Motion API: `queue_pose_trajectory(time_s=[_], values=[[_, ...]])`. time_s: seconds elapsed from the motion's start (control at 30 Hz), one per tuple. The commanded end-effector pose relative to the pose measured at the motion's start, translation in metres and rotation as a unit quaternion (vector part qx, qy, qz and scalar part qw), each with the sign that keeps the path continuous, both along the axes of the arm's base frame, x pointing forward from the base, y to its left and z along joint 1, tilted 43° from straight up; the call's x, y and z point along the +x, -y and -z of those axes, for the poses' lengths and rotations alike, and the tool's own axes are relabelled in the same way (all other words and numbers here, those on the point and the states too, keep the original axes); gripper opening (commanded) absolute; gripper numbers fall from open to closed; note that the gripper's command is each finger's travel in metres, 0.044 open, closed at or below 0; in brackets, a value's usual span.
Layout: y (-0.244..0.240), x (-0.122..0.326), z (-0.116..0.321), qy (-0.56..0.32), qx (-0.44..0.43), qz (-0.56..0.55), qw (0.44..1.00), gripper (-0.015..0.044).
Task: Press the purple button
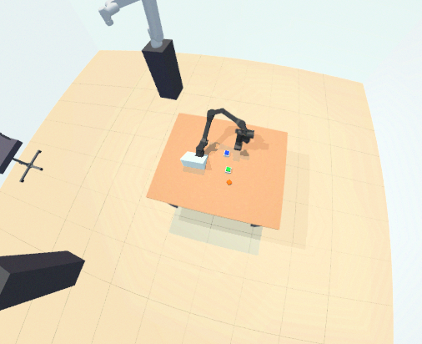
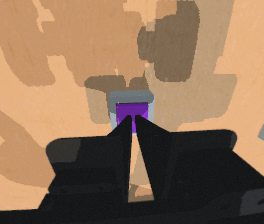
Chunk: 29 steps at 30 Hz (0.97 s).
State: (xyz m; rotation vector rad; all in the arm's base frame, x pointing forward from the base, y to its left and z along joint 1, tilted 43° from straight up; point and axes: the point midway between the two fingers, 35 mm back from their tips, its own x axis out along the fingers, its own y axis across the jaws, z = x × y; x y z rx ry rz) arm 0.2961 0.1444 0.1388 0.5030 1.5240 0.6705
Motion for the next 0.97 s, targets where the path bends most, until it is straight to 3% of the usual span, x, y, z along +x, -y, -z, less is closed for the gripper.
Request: queue_pose_trajectory(time_s=[0.0,0.43,0.67,0.9,0.93], values=[[-0.001,-0.001,0.000,-0.002,0.001,0.000,1.000,0.0020],[0.021,0.001,-0.023,-0.003,0.000,0.000,1.000,0.0020],[0.052,-0.058,-0.082,-0.018,-0.003,0.033,0.999,0.0204],[0.053,-0.061,-0.083,-0.018,-0.003,0.034,0.999,0.0387],[0.053,-0.061,-0.083,-0.018,-0.003,0.034,0.999,0.0387]])
